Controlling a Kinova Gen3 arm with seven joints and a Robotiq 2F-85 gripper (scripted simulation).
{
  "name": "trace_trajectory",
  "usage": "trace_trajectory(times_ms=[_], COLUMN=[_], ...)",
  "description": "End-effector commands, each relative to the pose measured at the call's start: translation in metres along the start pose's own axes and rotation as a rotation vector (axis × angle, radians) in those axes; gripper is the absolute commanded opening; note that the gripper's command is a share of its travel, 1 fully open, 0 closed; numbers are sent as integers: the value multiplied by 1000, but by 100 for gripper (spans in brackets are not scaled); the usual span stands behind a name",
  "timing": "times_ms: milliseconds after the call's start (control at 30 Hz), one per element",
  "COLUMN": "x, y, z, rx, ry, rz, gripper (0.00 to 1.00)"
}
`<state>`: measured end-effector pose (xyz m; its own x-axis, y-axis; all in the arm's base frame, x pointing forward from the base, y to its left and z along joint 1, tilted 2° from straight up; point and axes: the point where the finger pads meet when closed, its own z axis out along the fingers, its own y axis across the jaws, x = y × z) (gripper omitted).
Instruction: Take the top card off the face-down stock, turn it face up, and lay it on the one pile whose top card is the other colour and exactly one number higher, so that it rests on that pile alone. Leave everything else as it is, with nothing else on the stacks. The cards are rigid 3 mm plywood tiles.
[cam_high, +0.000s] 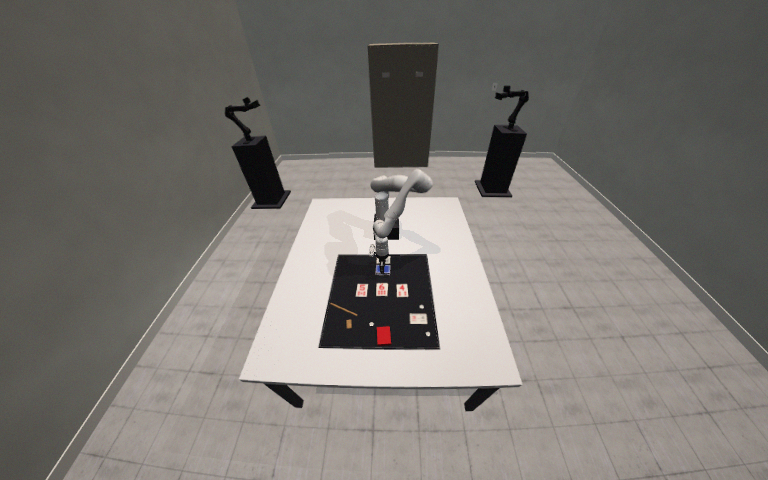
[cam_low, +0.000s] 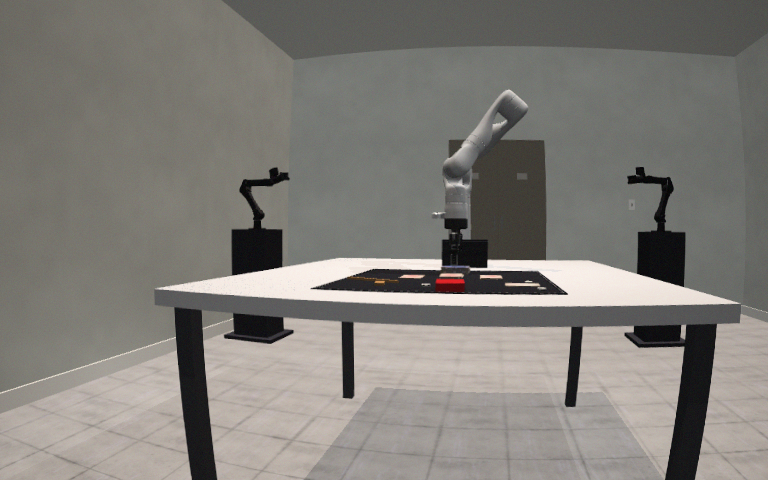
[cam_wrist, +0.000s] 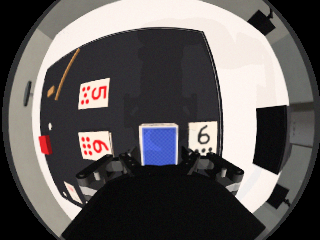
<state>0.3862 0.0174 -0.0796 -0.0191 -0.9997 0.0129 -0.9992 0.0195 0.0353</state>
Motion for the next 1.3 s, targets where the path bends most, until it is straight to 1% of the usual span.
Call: trace_trajectory(times_ms=[0,1100,1133,1267], x=[0,0,0,0], y=[-1,-1,-1,-1], z=[-1,2,2,2], rx=[1,1,1,1], ry=[0,0,0,0], rz=[0,0,0,0], gripper=[85,85,73,73])
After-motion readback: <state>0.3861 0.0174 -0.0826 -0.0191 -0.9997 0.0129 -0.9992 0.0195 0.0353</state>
